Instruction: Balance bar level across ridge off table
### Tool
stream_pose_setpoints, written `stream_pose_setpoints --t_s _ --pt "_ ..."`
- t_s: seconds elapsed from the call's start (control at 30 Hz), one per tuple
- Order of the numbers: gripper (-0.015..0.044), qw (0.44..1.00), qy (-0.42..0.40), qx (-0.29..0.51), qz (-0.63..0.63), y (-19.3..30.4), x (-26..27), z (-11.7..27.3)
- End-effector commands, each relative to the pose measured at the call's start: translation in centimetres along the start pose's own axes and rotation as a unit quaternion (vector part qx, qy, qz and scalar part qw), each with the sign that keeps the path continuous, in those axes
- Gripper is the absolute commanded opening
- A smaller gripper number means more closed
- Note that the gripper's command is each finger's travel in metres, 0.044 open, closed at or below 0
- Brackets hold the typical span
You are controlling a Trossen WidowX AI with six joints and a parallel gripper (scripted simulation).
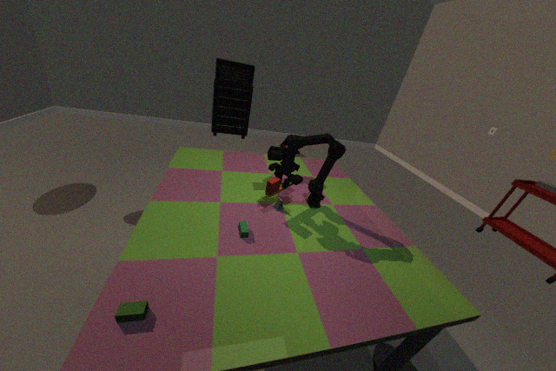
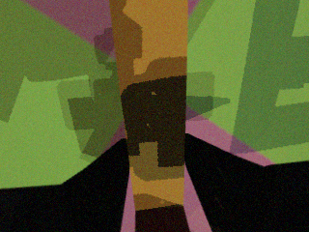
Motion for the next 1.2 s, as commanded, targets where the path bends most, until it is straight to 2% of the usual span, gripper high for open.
stream_pose_setpoints --t_s 0.0,1.17 --pt "0.0 0.998 -0.002 0.003 -0.065 -0.8 -1.1 0.0" --pt "0.0 0.996 -0.001 0.003 -0.088 -1.2 -2.2 -4.4"
Point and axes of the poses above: the point midway between the two fingers, 35 mm back from their tips, its own z axis back along the fingers, its own x axis across the jaws, y = z × x, the point moved 6 cm from there along z, back along the fingers, and after that the axes turned 9 degrees about -z, right-handed, at the moved point
